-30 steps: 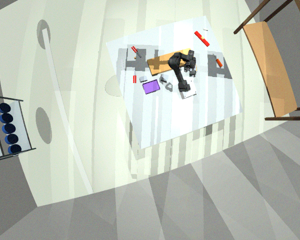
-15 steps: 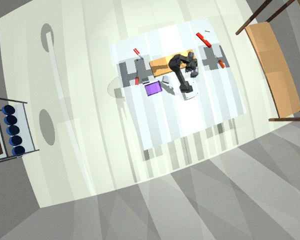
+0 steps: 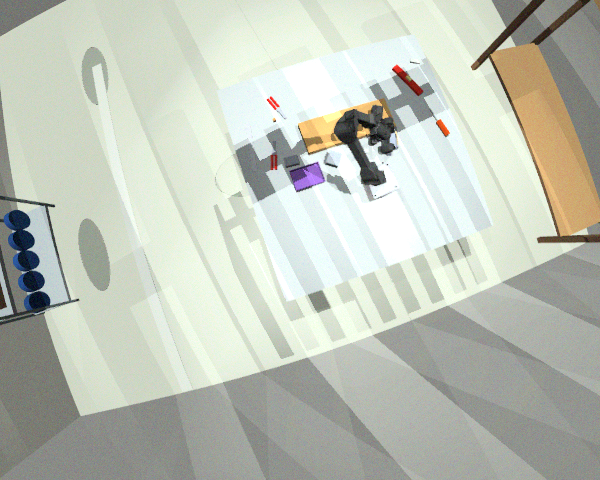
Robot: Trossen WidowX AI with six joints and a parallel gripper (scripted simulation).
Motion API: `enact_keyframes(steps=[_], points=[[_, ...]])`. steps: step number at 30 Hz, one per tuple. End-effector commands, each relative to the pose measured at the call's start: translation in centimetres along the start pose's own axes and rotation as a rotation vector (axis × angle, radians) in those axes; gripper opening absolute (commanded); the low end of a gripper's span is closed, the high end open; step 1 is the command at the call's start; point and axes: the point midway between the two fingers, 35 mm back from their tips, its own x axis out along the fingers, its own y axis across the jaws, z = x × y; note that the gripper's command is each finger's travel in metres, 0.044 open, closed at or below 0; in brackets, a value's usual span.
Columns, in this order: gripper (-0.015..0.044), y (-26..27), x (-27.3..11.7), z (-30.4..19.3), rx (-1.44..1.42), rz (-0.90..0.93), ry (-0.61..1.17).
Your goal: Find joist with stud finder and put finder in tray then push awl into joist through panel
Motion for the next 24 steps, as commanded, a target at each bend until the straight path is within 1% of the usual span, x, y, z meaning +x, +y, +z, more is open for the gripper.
enact_keyframes(steps=[1, 24], points=[[0.0000, 0.00, 0.03, -0.15, 0.009, -0.001, 0.045], [0.0000, 0.05, 0.10, 0.28, 0.011, 0.002, 0.187]])
